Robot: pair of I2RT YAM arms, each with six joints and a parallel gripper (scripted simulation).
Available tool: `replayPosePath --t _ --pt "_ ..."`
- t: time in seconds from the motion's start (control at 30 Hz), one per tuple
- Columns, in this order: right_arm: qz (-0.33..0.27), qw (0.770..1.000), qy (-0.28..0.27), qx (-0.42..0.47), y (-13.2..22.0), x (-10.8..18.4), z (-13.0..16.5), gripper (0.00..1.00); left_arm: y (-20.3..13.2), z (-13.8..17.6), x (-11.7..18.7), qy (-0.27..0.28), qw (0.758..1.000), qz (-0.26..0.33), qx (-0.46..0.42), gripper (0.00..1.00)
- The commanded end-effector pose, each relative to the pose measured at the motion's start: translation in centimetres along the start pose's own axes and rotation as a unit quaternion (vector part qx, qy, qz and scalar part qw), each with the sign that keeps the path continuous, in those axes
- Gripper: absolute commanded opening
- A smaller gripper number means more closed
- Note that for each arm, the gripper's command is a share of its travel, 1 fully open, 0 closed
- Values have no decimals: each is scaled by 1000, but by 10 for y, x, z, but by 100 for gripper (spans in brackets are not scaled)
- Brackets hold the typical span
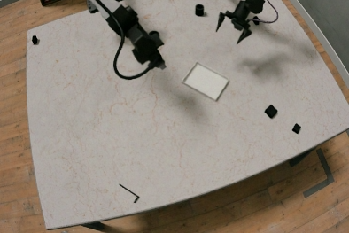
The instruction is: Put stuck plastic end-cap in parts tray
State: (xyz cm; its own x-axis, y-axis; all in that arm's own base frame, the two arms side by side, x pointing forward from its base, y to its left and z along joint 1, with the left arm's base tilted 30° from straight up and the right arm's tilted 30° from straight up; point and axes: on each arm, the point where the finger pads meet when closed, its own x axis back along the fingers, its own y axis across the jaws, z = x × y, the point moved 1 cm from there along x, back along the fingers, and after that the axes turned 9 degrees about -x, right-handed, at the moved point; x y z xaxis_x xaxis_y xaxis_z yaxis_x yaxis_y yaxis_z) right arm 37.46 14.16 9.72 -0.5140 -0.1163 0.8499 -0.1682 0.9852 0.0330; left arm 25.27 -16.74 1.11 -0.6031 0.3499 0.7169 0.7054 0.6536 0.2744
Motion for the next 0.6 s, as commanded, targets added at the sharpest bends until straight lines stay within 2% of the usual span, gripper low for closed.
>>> replayPosePath --t 0.0,0.1,0.3,0.53,0.57 --pt "-57 996 -57 -40 14 -15 -22 0 -11 -28 -15 -89 989 78 -84 100" --pt "-75 993 -69 -55 14 -21 -27 0 -16 -29 -19 -99 983 103 -115 100" --pt "-124 982 -95 -104 10 -43 -32 0 -30 -26 -41 -115 955 186 -199 100" --pt "-209 954 -140 -163 4 -61 -38 0 -49 -27 -68 -147 893 298 -302 100" --pt "-209 954 -140 -163 4 -61 -38 0 -49 -27 -68 -147 893 298 -302 100"
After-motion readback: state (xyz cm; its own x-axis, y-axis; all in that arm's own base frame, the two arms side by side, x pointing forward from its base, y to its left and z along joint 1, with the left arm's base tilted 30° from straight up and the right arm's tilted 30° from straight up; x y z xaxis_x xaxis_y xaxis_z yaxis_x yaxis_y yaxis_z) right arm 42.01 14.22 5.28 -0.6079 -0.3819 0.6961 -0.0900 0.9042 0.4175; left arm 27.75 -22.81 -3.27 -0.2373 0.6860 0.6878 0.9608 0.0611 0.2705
